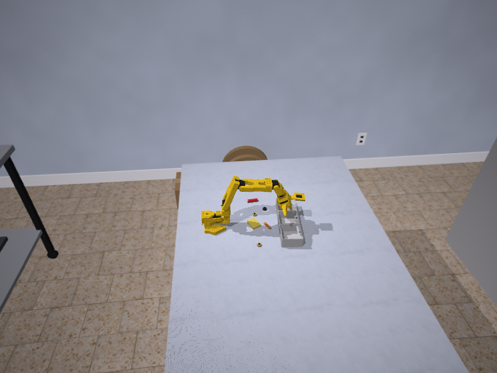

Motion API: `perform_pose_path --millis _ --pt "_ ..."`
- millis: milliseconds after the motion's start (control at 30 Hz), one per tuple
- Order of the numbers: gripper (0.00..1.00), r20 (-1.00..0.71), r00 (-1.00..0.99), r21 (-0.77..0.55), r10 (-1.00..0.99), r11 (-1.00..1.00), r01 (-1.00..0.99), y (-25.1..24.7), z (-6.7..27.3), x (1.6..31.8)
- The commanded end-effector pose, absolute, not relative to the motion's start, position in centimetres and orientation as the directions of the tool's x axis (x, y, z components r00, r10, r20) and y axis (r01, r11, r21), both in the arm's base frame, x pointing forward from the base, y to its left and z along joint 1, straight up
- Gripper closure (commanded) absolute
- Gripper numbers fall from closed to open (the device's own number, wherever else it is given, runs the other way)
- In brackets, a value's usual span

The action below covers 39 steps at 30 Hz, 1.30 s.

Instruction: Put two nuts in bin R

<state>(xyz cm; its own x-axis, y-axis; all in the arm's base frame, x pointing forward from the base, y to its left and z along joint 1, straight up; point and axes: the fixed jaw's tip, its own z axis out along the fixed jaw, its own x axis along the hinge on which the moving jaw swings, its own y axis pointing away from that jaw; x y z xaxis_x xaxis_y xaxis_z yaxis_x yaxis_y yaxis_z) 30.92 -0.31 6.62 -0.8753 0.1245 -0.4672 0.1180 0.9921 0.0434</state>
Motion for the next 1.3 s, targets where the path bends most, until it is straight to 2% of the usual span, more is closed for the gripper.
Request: perform_pose_path --millis 0,433,1267 --pt "0.0 -0.578 -0.803 0.098 0.146 0.989 0.11 1.6 8.8 31.7" --pt "0.0 -0.618 -0.761 0.2 0.196 0.976 0.089 5.5 8.7 31.4" --pt "0.0 -0.62 -0.76 0.204 0.197 0.975 0.087 5.7 8.6 31.4"
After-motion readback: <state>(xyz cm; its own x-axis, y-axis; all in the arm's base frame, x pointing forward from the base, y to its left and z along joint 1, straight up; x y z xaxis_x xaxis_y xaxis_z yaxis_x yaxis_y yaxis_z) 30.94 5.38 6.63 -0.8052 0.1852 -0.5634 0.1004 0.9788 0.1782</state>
